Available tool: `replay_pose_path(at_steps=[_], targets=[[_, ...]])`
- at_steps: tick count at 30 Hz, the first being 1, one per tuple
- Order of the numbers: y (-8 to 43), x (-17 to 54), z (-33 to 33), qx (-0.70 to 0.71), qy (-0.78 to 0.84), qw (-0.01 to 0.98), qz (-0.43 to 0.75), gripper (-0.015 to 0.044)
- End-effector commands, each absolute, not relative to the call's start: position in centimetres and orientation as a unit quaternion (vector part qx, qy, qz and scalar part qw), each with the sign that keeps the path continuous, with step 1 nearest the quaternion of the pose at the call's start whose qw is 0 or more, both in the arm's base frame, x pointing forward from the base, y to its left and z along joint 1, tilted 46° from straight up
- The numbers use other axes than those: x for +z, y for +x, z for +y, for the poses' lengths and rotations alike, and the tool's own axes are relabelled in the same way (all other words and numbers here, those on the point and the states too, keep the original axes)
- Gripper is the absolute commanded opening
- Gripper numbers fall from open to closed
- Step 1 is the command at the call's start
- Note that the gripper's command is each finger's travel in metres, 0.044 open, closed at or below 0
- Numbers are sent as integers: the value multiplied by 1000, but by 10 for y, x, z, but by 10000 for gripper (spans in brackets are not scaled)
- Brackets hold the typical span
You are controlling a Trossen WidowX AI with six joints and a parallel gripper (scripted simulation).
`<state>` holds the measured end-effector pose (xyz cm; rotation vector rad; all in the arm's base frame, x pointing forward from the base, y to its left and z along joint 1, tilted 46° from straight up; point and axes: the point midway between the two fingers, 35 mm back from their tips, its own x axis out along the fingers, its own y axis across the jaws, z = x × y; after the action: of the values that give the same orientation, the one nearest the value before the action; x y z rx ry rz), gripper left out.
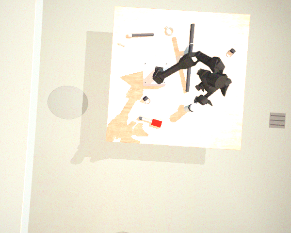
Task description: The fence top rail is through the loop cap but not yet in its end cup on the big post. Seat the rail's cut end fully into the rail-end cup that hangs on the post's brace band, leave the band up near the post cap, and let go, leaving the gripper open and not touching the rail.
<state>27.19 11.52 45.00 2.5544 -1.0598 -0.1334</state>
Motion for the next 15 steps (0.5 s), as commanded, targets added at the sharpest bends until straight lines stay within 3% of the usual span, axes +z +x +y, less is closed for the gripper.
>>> replay_pose_path(at_steps=[1, 9, 15], targets=[[269, 451, 115, -47, 907, 187, -376, 426], [162, 494, 78, -52, 906, 235, -349, 440], [115, 496, 11, -103, 904, 273, -313, 440]])
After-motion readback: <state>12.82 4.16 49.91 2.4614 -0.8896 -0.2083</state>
